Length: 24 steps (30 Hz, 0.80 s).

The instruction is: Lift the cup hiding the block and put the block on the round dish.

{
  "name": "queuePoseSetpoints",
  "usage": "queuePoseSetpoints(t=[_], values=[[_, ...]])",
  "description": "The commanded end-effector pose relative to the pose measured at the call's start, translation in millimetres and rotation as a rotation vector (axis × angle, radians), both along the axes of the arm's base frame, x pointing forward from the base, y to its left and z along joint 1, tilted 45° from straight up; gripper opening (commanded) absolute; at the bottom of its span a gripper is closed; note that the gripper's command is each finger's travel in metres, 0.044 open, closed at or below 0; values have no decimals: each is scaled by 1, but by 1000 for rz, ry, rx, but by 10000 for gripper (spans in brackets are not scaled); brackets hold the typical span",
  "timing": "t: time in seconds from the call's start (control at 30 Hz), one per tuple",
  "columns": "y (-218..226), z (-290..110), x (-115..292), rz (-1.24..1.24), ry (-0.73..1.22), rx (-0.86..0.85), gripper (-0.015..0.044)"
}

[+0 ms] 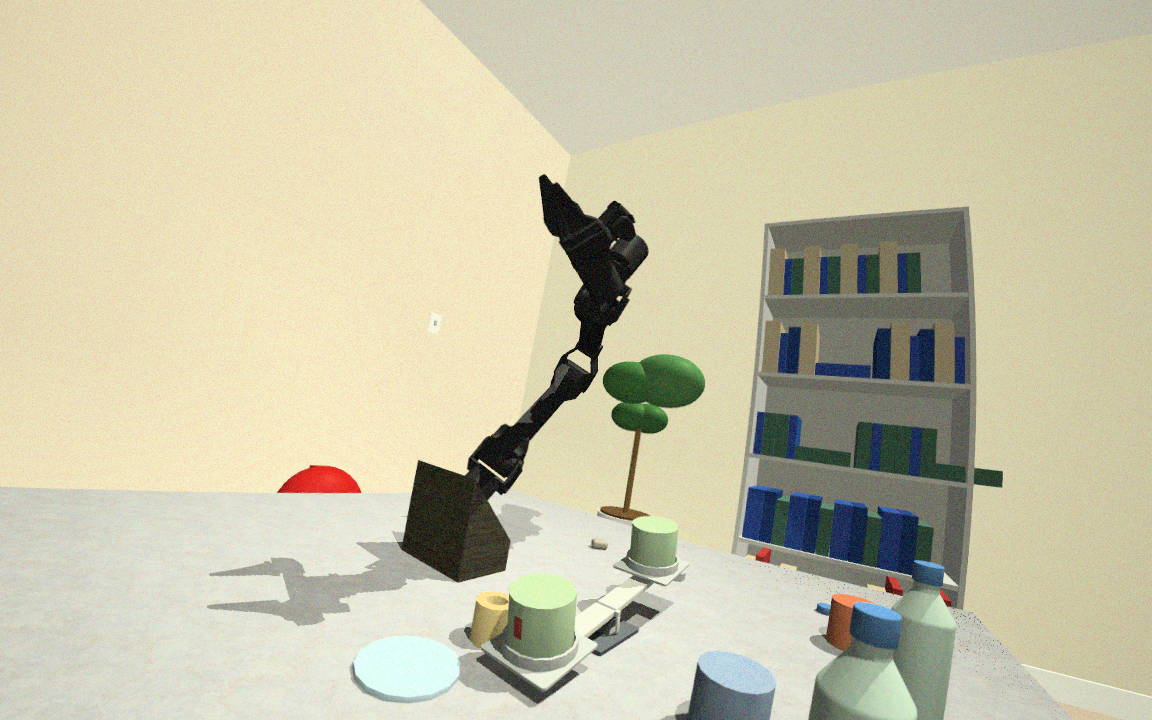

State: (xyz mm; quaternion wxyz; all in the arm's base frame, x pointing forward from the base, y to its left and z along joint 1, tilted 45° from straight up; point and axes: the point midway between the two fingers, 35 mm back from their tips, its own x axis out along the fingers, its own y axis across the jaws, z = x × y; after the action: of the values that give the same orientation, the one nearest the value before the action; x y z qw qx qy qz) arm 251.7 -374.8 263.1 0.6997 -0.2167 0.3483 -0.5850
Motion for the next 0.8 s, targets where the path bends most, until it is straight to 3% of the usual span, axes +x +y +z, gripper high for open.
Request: queuePoseSetpoints(t=[0.0, 0.77], values=[[7, -25, 1, 96, 68, 96, 440], [92, -147, -9, 567, 224, 696, 440]])
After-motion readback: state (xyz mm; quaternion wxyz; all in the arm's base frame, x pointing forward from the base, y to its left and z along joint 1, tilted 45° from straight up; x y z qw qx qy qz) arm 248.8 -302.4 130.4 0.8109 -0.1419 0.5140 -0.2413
